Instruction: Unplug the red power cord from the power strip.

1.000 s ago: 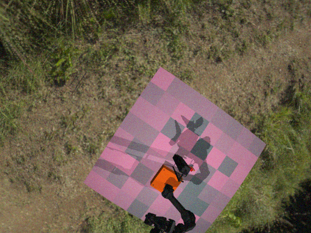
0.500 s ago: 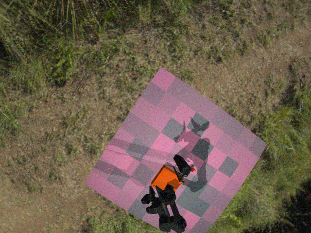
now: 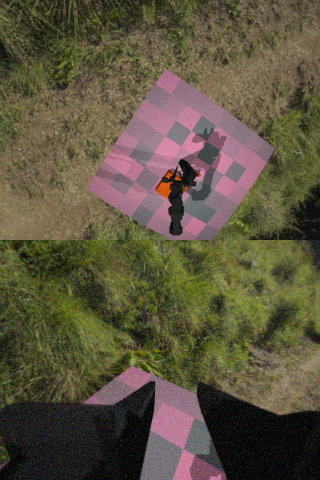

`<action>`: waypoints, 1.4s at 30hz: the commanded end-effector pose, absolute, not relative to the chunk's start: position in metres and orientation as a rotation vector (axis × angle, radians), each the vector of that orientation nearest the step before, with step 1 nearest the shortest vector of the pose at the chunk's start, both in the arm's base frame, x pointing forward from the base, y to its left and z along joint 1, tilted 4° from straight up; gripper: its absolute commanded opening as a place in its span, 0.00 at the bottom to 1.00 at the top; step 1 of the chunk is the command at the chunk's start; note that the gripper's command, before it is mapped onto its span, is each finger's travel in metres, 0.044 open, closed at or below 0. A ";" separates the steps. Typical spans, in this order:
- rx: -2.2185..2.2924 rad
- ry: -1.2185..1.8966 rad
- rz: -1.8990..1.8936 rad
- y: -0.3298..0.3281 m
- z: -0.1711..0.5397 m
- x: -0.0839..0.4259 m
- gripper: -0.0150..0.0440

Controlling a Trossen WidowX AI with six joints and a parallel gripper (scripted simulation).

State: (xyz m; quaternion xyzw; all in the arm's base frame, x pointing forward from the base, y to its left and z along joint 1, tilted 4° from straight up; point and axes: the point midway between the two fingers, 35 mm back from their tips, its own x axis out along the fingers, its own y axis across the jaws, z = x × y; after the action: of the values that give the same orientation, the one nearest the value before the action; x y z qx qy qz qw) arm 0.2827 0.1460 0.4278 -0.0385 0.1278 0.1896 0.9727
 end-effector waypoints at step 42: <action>1.269 1.240 -1.188 -0.097 0.128 0.260 0.53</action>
State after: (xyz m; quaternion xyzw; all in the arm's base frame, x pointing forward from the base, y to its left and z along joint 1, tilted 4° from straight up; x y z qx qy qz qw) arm 0.2603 -0.0996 0.1282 0.5181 0.5074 -0.4878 0.4860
